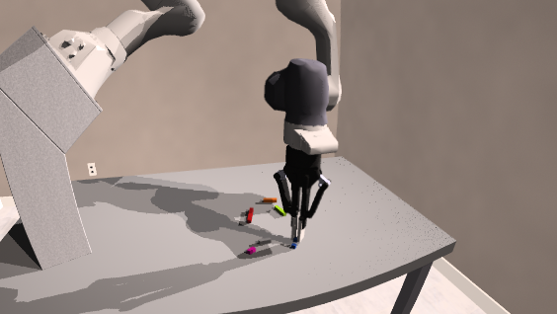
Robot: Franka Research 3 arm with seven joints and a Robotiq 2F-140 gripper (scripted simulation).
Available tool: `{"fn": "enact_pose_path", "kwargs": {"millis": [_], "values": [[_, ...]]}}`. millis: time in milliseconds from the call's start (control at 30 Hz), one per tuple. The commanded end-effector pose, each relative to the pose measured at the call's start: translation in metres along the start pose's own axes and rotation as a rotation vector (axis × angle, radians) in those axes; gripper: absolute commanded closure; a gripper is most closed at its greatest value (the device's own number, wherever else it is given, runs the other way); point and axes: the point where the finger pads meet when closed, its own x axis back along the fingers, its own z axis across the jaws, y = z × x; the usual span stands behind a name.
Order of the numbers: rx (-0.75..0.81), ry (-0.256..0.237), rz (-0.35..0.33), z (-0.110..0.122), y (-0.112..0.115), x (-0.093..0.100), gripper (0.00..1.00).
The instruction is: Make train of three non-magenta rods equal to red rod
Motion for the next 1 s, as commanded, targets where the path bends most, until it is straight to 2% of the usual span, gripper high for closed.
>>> {"fn": "enact_pose_path", "kwargs": {"millis": [0, 500, 967], "values": [[0.009, 0.001, -0.001, 0.0015, 0.0011, -0.0004, 0.97], [0.01, 0.001, -0.001, 0.0015, 0.0011, -0.0011, 0.97], [0.01, 0.001, -0.001, 0.0015, 0.0011, -0.0102, 0.97]]}}
